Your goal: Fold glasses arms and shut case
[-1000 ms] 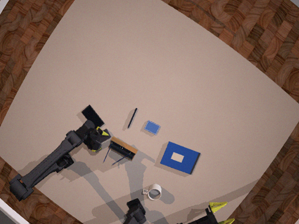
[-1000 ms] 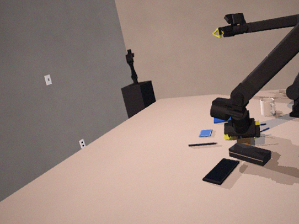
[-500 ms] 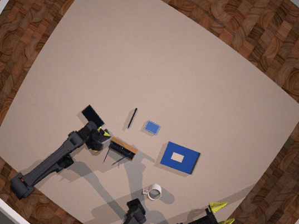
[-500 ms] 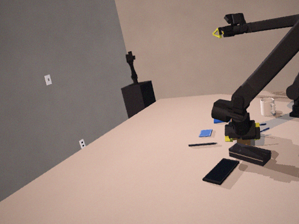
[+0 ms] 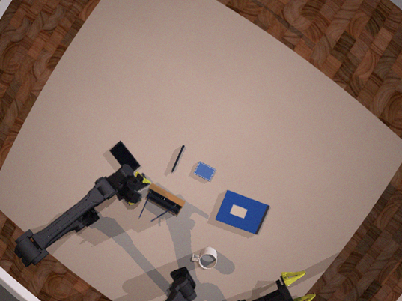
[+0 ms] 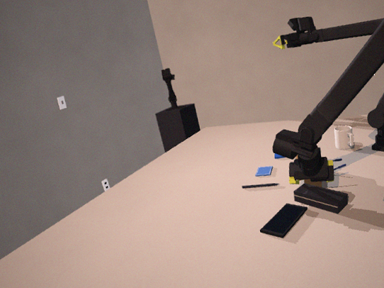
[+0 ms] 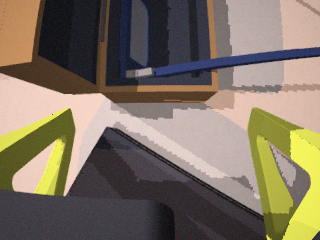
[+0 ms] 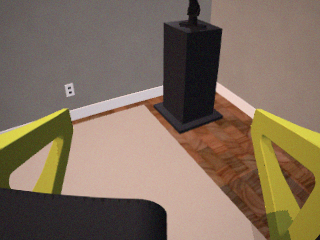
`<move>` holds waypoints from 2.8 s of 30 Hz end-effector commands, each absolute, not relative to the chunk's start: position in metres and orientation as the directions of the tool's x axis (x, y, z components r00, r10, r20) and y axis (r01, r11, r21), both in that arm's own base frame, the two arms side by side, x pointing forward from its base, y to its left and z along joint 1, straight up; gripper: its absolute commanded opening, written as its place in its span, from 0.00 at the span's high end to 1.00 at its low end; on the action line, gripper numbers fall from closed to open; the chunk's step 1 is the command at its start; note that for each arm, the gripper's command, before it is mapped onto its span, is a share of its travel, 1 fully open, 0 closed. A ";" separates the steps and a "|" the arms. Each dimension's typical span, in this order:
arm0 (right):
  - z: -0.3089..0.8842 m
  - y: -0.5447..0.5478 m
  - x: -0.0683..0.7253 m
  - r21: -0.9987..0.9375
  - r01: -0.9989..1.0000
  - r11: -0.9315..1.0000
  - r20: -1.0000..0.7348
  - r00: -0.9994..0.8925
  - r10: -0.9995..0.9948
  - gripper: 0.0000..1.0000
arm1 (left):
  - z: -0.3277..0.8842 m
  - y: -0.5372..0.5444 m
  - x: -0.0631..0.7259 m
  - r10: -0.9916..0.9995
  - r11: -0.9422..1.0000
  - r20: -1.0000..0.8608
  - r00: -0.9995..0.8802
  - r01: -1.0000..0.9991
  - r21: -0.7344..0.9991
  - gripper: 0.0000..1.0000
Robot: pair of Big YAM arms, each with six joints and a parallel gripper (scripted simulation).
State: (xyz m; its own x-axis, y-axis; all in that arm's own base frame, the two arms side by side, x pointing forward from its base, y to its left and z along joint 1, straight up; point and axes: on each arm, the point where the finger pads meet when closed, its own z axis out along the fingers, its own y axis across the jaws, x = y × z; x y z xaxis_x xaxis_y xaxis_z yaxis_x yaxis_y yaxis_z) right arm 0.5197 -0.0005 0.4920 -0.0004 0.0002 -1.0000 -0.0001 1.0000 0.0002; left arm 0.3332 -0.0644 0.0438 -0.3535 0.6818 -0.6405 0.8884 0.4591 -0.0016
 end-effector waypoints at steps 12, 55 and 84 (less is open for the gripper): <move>0.503 0.005 0.516 0.003 -0.008 1.000 -1.000 0.020 0.003 0.00 | 0.034 -0.076 0.347 0.682 0.459 -0.643 -0.348 0.888 0.006 0.04; 0.503 0.005 0.516 0.003 -0.008 1.000 -1.000 0.020 0.003 0.00 | 0.009 -0.094 0.341 0.677 0.458 -0.632 -0.376 0.888 -0.038 0.43; 0.466 0.038 0.529 0.068 -0.050 0.996 -0.995 -0.081 0.064 1.00 | 0.008 -0.090 0.340 0.674 0.468 -0.629 -0.387 0.883 -0.041 0.43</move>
